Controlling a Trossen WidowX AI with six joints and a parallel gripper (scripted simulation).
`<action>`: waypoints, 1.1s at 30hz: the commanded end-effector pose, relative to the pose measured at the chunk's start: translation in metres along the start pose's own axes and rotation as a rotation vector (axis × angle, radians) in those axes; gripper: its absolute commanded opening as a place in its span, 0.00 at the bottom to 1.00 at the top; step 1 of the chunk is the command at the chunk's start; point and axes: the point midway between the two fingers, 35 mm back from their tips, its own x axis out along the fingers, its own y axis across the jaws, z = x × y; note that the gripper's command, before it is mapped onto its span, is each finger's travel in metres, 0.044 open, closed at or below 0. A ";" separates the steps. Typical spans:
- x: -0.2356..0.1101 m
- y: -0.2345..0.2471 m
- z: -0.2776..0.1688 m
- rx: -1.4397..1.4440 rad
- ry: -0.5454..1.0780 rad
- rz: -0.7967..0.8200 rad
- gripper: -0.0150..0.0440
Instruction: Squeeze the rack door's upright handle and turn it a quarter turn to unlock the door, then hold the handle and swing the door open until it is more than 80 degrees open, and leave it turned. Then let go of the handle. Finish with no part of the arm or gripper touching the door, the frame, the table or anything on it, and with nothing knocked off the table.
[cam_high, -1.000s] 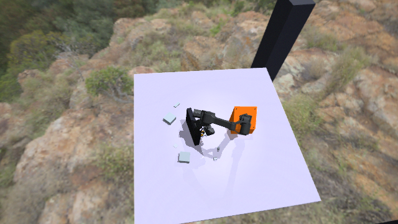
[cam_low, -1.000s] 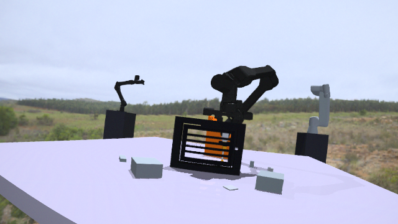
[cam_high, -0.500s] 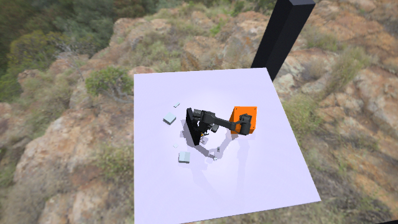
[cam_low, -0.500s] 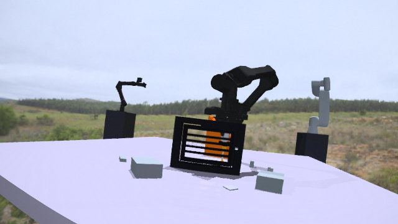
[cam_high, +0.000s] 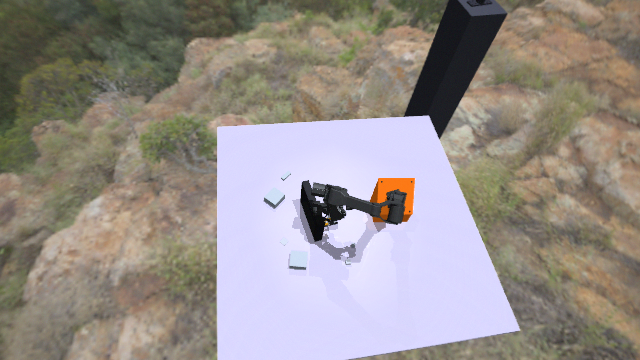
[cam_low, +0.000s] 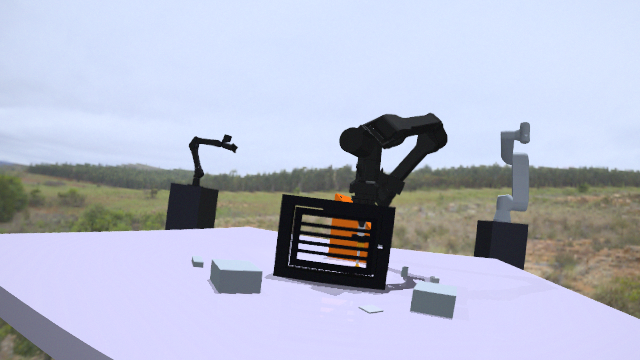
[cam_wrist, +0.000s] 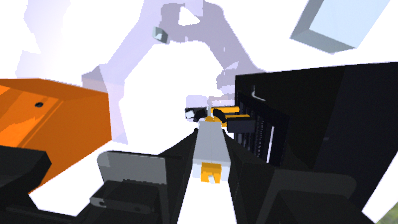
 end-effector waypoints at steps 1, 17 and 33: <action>0.001 0.000 0.000 -0.245 0.001 0.001 0.29; 0.001 0.000 0.000 -0.466 0.001 0.001 0.29; 0.001 0.000 0.000 -0.466 0.001 0.001 0.73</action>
